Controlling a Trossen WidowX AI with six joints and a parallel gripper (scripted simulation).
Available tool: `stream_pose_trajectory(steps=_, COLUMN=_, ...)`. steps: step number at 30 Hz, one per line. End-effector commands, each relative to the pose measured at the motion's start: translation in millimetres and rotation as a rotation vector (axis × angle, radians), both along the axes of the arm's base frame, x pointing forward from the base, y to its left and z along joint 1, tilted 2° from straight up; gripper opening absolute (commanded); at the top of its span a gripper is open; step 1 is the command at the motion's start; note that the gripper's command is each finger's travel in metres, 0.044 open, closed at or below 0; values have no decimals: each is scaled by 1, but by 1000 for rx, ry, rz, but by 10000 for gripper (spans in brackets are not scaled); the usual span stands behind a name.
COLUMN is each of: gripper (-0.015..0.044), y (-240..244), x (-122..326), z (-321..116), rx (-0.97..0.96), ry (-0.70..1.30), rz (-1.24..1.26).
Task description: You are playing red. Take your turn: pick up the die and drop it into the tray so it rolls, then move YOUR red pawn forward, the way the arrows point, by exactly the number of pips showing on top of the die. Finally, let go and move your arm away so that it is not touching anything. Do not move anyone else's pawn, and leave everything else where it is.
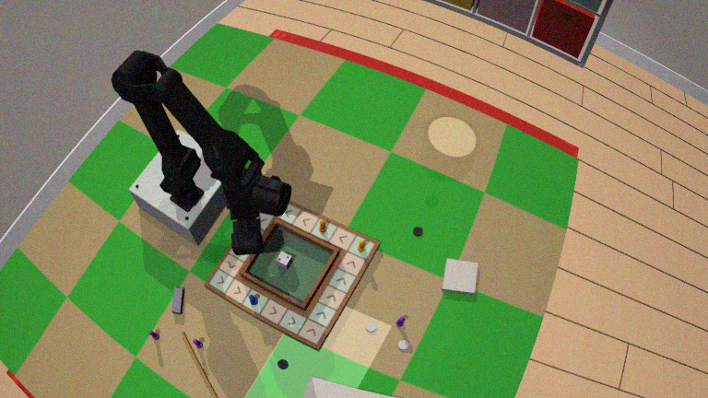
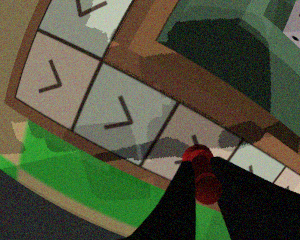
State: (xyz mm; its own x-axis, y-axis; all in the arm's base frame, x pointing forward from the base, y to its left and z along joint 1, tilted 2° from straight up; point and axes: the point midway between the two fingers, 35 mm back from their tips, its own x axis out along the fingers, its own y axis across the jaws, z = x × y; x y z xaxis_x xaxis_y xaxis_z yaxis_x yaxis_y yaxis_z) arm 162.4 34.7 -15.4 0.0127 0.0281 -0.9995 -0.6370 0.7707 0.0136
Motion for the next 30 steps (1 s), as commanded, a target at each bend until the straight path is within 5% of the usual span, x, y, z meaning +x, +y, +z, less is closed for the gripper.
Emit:
stream_pose_trajectory(steps=1, gripper=0, y=0, x=-2, z=-7, rx=-1, ry=6, rz=2)
stream_pose_trajectory(steps=5, gripper=0, y=0, x=-2, z=-12, rx=-1, ry=6, rz=2)
stream_pose_trajectory(steps=15, gripper=262, y=0, x=0, z=-6, rx=0, ry=3, rz=1)
stream_pose_trajectory(steps=22, gripper=440, y=-1, x=-1, z=42, rx=-1, ry=6, rz=2)
stream_pose_trajectory(steps=26, gripper=440, y=-4, x=2, z=51, rx=-1, ry=7, rz=-67)
stream_pose_trajectory(steps=30, gripper=440, y=-20, x=9, z=104, rx=1, ry=17, rz=-470)
